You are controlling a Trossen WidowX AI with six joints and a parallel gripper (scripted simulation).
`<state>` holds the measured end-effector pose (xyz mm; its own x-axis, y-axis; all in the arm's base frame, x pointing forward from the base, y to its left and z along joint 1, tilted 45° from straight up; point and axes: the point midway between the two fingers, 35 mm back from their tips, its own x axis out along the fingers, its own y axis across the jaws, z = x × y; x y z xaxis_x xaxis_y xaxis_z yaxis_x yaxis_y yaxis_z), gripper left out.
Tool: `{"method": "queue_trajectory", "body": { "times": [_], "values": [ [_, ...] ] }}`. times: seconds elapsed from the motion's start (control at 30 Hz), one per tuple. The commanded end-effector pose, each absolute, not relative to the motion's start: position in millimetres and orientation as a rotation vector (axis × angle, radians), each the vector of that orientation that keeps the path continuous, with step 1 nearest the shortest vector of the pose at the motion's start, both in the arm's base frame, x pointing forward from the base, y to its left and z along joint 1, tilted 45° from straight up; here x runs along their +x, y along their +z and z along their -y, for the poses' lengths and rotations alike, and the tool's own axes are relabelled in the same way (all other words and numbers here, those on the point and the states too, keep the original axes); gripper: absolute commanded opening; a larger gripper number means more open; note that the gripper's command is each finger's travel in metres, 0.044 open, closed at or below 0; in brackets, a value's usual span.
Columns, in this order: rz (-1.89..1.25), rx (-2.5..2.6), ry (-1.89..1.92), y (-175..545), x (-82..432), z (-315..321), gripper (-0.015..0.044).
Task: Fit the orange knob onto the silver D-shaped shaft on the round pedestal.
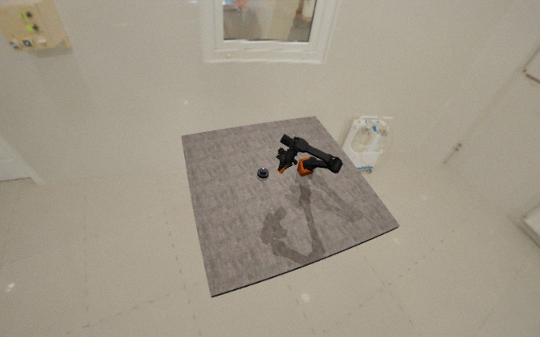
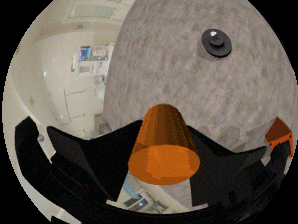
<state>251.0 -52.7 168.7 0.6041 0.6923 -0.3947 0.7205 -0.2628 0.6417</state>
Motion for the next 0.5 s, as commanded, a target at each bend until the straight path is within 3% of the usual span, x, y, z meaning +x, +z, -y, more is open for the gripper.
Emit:
{"method": "queue_trajectory", "body": {
  "times": [0.0, 0.47],
  "values": [
    [-1.212, 1.927, -0.083, 167, 254, 47, 0.0],
    [-1.55, 1.685, -0.268, 150, 265, 24, 0.0]
  ]
}}
